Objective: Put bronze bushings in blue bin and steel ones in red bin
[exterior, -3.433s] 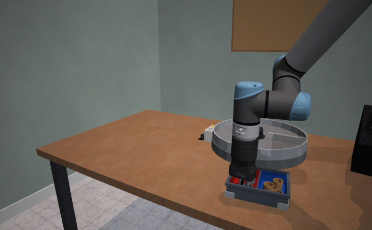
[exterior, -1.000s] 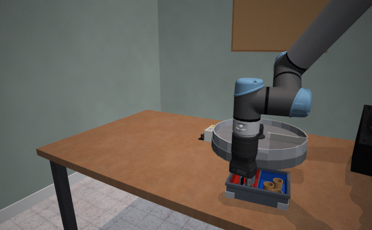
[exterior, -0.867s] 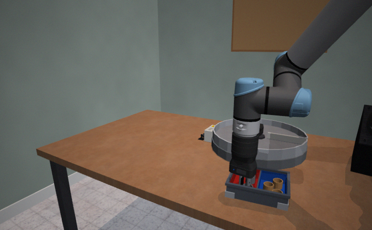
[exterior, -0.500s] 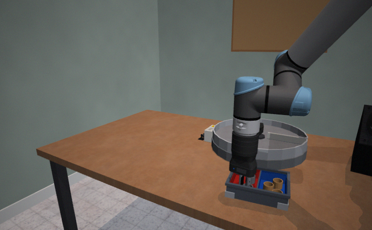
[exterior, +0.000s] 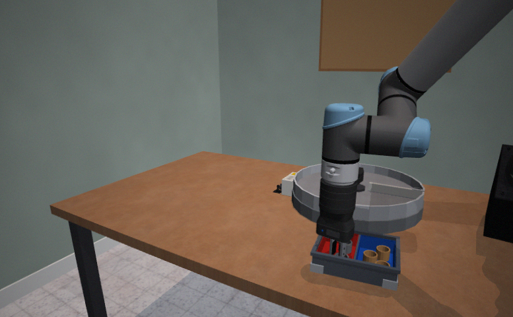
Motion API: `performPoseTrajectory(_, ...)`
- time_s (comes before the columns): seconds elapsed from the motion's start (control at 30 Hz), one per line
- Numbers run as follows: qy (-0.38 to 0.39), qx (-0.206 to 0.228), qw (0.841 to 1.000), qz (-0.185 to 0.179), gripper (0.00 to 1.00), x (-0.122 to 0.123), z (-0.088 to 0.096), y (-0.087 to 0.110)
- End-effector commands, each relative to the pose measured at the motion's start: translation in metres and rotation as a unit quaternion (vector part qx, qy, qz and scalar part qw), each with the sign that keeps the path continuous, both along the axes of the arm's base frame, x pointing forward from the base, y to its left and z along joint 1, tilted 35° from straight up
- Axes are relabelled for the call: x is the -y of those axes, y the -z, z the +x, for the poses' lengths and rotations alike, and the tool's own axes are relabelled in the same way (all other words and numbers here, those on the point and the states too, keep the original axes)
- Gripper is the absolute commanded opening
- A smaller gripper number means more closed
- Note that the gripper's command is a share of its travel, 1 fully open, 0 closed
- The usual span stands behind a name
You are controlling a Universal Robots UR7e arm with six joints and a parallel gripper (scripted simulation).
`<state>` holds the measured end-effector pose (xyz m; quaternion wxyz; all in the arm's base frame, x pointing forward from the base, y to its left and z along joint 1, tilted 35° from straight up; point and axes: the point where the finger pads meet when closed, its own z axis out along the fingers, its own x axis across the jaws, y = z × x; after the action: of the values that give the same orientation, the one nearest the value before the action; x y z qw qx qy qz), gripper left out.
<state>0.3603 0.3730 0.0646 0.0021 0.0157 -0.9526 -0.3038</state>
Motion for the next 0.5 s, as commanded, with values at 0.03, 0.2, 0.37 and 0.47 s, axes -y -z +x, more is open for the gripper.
performPoseTrajectory(0.03,0.0,0.001,1.0,0.0,0.42,0.0009,0.0004,-0.0016)
performPoseTrajectory(0.2,0.0,0.001,1.0,0.0,0.42,0.002,0.0004,-0.0032)
performPoseTrajectory(0.37,0.0,0.001,1.0,0.0,0.42,0.0027,0.0004,-0.0042)
performPoseTrajectory(0.47,0.0,0.001,1.0,0.0,0.42,0.0027,0.0004,-0.0042)
